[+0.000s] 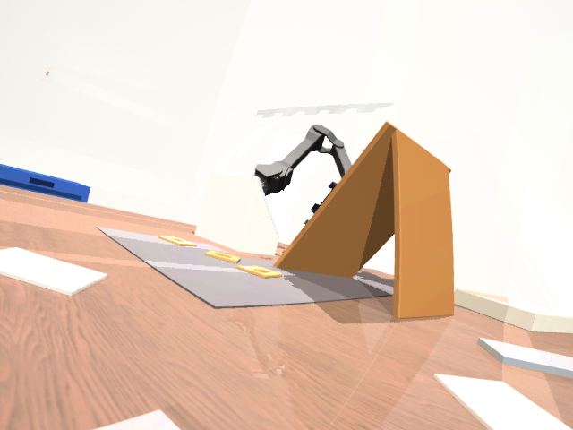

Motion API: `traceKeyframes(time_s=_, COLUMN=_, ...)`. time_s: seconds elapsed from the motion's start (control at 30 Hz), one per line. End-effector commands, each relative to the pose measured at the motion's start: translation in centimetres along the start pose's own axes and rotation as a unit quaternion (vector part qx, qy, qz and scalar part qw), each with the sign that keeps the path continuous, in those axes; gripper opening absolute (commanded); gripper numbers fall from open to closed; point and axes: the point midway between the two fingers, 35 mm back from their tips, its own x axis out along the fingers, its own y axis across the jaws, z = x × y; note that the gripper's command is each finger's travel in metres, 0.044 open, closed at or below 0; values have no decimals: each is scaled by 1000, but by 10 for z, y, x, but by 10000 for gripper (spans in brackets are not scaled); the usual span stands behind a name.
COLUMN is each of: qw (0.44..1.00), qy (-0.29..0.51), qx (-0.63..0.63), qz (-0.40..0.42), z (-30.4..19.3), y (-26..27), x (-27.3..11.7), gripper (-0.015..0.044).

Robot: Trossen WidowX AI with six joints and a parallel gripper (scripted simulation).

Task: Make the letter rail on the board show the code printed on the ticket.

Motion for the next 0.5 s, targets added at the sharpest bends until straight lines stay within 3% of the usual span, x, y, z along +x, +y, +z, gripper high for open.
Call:
traceKeyframes(time_s=0.0, qw=1000, qy=1, qx=1, qz=0, z=0, y=0, x=-2, gripper=162)
traceKeyframes(time_s=0.2, qw=1000, qy=1, qx=1, qz=0, z=0, y=1, x=-5, gripper=4)
traceKeyframes(time_s=0.47, qw=1000, qy=1, qx=1, qz=0, z=0, y=2, x=-9, gripper=0)
